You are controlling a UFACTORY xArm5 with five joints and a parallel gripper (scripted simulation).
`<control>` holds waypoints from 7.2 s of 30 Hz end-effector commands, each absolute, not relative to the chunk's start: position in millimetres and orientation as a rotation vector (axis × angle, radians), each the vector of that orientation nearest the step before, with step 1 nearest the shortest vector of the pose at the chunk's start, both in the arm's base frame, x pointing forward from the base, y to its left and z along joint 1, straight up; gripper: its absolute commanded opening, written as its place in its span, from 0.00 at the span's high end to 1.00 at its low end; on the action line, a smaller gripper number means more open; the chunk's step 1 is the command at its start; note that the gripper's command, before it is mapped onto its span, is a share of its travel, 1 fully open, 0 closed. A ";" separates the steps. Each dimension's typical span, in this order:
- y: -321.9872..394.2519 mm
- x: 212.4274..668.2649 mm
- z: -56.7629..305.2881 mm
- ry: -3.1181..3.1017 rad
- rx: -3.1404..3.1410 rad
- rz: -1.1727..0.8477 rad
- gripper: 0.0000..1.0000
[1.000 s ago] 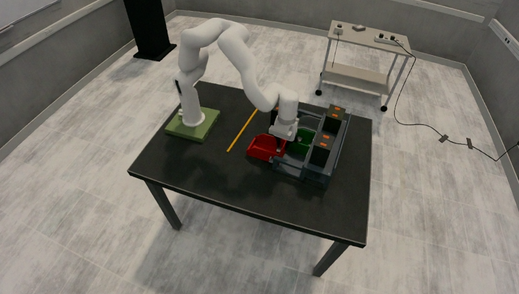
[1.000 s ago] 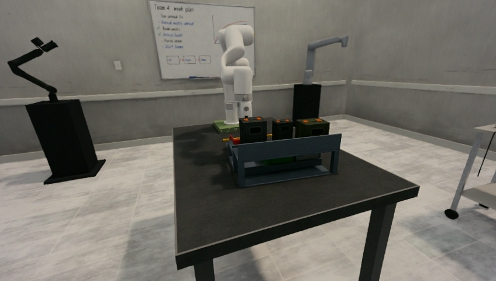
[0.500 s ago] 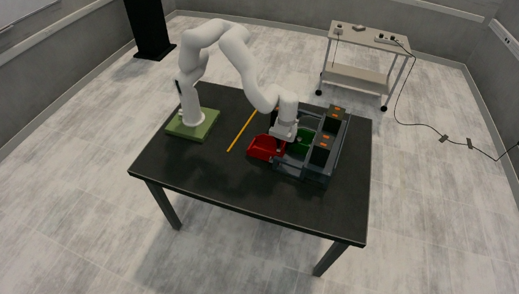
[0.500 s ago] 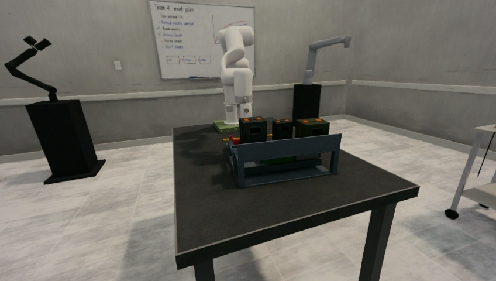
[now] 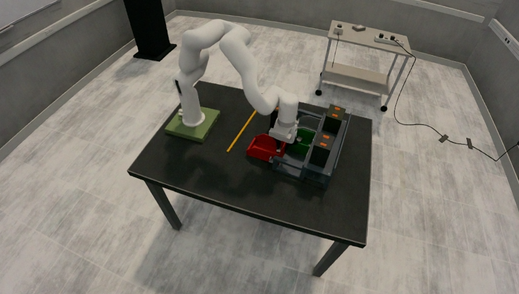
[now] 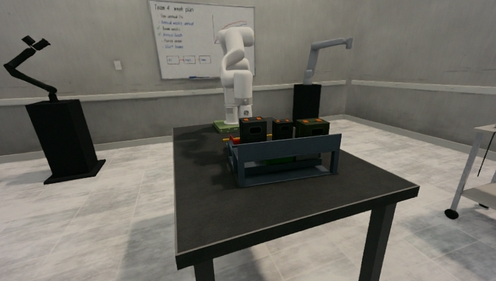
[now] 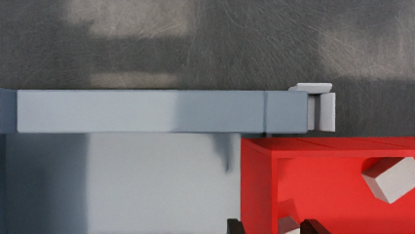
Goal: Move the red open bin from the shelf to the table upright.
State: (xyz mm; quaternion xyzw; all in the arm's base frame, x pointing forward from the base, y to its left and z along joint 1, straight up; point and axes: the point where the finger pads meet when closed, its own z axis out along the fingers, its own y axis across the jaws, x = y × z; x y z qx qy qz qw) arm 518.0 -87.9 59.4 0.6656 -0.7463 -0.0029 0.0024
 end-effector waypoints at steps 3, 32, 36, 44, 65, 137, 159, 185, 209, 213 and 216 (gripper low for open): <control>-88.2 519.7 57.8 -2.343 2.090 -0.003 0.66; -88.2 519.8 51.9 -2.343 2.090 -0.003 0.66; -88.2 519.8 51.9 -2.343 2.090 -0.003 0.88; -88.2 519.8 51.9 -2.343 2.090 -0.003 0.88; -88.2 519.8 51.9 -2.343 2.090 -0.003 0.89; -88.2 519.8 51.8 -2.343 2.090 -0.003 0.97; -88.2 519.8 51.8 -2.343 2.090 -0.003 1.00; -88.2 519.8 51.8 -2.343 2.090 -0.003 1.00; -87.7 515.7 55.7 -2.343 2.090 -0.002 1.00; -87.4 513.3 55.7 -2.343 2.090 -0.002 1.00; -87.2 511.6 55.7 -2.343 2.090 -0.002 1.00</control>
